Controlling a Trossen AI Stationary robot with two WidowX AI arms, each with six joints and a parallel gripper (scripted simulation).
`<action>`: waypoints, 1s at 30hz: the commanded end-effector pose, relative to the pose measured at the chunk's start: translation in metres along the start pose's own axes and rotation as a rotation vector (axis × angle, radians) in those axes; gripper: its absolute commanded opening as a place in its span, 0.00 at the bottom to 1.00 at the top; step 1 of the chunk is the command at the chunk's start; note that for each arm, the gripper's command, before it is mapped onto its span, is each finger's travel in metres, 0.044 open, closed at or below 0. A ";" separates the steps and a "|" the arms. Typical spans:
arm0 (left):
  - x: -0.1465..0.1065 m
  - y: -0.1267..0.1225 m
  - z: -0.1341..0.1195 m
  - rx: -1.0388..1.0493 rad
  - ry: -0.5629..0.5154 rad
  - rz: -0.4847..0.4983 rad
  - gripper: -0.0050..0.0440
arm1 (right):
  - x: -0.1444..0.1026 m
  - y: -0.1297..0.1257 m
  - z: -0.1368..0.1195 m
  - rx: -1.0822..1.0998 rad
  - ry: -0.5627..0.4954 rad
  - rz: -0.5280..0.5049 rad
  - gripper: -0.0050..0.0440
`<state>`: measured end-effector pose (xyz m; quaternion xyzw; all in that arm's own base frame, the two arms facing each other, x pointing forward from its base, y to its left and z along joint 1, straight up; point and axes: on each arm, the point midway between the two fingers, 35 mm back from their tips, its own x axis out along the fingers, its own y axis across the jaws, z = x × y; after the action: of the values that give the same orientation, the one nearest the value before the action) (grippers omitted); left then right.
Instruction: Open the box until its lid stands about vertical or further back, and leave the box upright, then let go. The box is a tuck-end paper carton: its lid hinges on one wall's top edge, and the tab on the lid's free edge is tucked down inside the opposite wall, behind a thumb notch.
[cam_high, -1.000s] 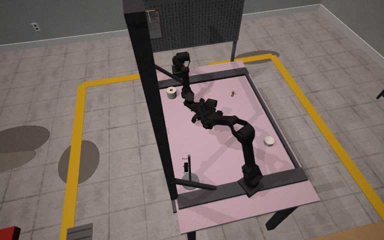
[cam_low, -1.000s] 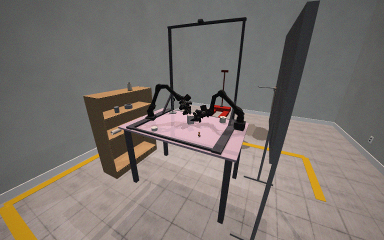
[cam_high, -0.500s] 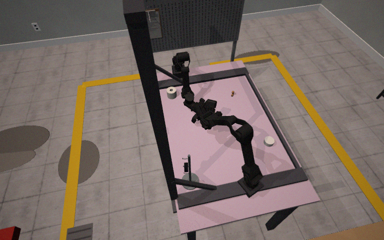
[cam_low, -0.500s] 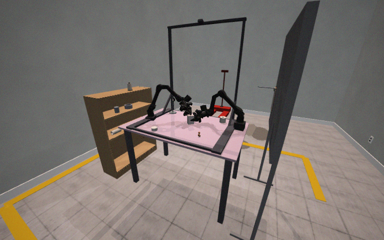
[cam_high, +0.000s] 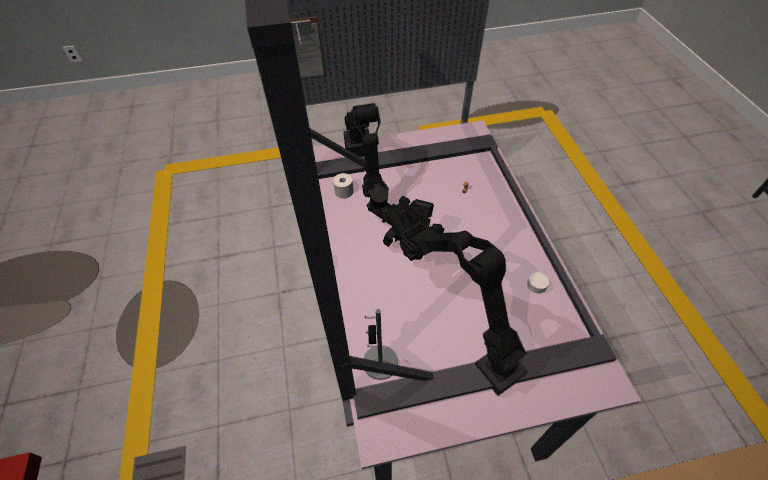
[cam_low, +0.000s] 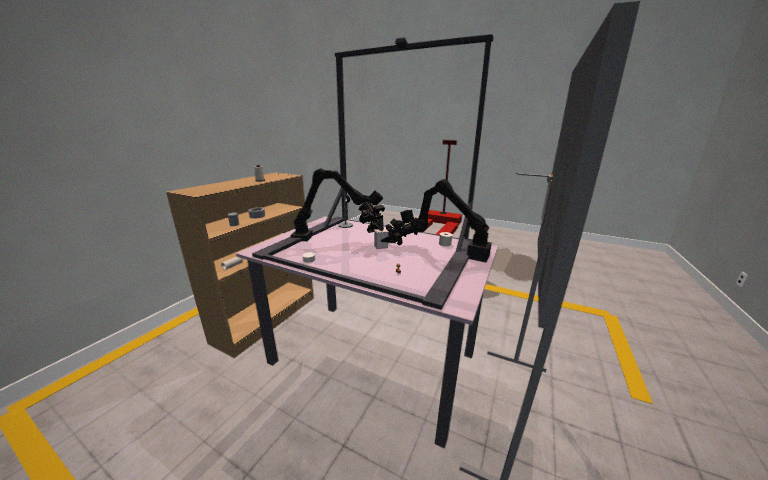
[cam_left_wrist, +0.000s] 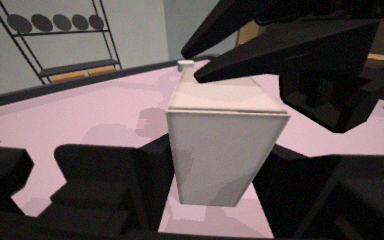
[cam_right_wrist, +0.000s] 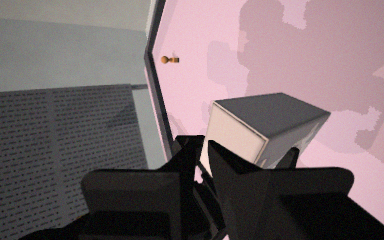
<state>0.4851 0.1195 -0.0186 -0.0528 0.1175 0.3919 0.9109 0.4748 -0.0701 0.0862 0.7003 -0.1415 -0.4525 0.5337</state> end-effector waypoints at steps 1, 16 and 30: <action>0.000 -0.004 0.011 -0.014 -0.016 -0.008 0.59 | 0.000 0.000 0.000 0.003 0.003 -0.003 0.20; 0.000 -0.004 0.011 -0.014 -0.016 -0.008 0.59 | -0.008 0.018 -0.002 0.018 0.010 0.014 0.20; 0.000 -0.004 0.011 -0.014 -0.016 -0.008 0.59 | -0.010 0.016 -0.001 0.018 0.010 0.013 0.20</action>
<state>0.4852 0.1196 -0.0186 -0.0528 0.1175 0.3919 0.9110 0.4736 -0.0703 0.0935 0.6989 -0.1412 -0.4542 0.5342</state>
